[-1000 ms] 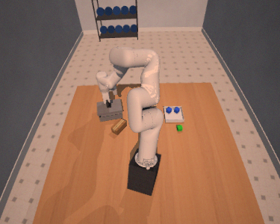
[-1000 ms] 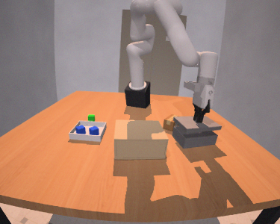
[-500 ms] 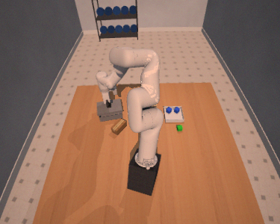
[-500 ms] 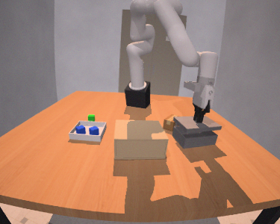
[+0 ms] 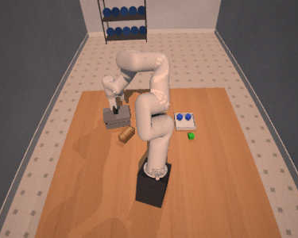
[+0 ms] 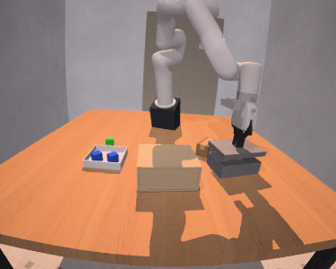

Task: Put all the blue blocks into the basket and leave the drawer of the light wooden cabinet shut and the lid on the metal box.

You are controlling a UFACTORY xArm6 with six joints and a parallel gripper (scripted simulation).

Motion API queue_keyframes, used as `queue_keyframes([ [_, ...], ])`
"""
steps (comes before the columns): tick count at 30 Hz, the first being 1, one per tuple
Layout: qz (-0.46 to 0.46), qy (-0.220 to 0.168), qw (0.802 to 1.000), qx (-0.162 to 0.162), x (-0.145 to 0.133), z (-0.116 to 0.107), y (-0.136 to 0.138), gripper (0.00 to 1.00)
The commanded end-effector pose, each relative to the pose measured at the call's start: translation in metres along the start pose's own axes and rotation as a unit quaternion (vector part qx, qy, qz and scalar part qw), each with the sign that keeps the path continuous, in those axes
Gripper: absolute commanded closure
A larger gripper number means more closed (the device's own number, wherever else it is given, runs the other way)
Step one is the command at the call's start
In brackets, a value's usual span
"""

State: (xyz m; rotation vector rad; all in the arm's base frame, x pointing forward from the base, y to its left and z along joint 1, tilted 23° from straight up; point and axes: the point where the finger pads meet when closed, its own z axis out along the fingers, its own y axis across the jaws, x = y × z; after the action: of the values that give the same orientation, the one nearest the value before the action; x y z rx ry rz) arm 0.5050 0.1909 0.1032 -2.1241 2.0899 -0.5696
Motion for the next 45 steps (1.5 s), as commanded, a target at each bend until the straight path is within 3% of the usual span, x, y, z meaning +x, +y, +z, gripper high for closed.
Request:
queue_keyframes([
  [1,0.0,-0.001,1.0,0.002,-0.0007,-0.0016,-0.0018,1.0],
  [45,0.0,-0.001,1.0,0.002,-0.0007,0.0053,-0.0019,1.0],
])
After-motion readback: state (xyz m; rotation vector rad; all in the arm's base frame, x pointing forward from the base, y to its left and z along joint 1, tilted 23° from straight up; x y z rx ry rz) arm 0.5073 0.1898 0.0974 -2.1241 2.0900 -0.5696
